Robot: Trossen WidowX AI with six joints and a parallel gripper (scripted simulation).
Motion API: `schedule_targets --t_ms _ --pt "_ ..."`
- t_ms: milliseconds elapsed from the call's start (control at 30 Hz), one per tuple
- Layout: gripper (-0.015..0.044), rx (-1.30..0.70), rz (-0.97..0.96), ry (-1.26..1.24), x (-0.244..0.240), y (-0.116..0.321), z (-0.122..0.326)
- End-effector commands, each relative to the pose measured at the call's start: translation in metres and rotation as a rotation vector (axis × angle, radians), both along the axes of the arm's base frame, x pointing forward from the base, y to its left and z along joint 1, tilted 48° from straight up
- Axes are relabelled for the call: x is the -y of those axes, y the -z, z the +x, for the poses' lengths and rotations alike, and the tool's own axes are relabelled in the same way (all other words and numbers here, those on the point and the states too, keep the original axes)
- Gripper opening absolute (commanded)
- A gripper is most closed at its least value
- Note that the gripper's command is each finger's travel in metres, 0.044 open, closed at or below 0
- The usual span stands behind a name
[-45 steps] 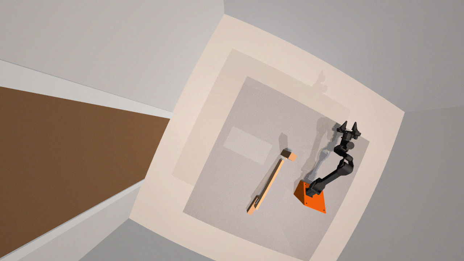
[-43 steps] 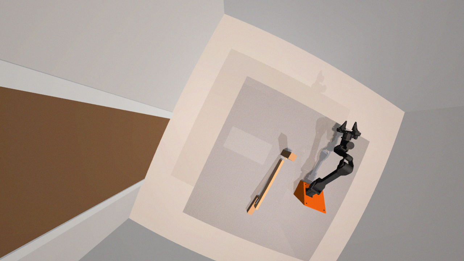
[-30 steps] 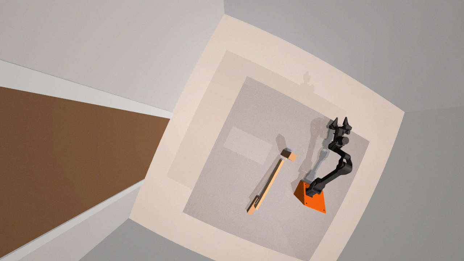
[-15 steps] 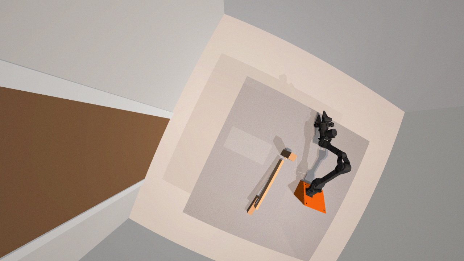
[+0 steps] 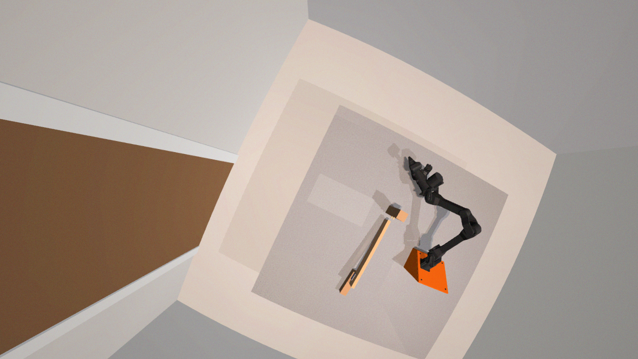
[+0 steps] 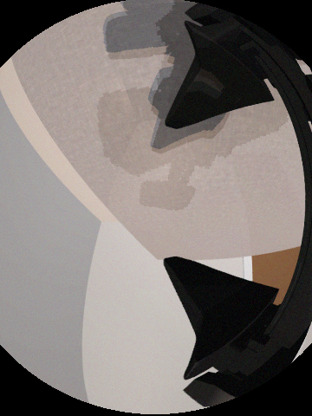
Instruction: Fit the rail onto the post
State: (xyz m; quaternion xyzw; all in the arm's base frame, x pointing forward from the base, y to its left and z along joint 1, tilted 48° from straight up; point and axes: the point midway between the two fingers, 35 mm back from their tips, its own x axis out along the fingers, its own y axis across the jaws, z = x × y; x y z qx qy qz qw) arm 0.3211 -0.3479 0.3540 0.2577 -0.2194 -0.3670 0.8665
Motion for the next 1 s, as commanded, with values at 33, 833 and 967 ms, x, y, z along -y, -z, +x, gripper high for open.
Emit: schedule_targets --t_ms 33,833,967 --pt "0.0440 -0.224 -0.012 -0.067 -0.038 0.038 0.045" --pt "0.0440 -1.402 -0.452 -0.501 -0.237 0.213 0.117" --pt "0.0440 -1.801 -0.656 -0.639 -0.272 0.261 0.089"
